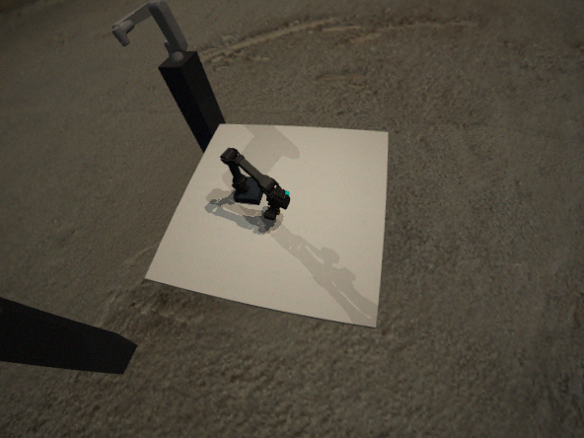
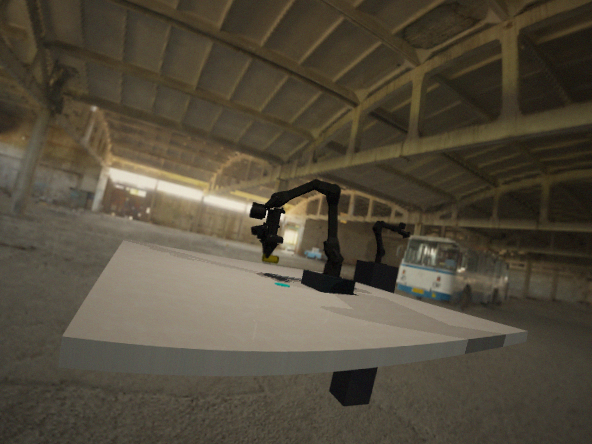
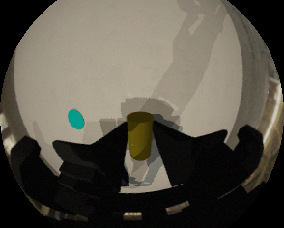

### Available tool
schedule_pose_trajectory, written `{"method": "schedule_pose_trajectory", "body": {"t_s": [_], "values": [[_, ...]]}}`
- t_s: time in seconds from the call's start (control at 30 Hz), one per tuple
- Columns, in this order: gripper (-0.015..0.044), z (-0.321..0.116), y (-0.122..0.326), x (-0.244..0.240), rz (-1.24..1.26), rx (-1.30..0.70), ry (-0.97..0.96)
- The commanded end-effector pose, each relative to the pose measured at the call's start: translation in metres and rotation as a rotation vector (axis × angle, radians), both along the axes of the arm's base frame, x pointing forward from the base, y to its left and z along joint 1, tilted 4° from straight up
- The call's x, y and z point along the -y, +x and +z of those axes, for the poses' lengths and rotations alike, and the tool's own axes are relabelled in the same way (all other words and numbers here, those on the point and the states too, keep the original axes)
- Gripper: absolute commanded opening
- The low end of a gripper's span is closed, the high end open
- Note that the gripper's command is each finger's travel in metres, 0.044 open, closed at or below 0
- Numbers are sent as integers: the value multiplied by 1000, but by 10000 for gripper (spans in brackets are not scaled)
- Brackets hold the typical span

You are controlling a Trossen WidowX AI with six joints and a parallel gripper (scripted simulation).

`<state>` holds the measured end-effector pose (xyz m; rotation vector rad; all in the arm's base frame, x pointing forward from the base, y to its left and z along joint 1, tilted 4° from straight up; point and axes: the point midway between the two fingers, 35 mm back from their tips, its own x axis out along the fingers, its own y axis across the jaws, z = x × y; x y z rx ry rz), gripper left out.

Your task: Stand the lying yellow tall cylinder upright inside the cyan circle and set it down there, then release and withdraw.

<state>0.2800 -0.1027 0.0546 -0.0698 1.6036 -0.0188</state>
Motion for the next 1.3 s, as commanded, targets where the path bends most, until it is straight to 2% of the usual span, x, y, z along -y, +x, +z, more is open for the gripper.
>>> {"method": "schedule_pose_trajectory", "body": {"t_s": [0.0,0.3,0.47,1.27], "values": [[105,15,0,0,-5,6,-5],[105,44,-3,-4,-5,6,-4],[105,46,-3,-6,10,5,-4],[105,52,-3,-84,553,-22,21]]}}
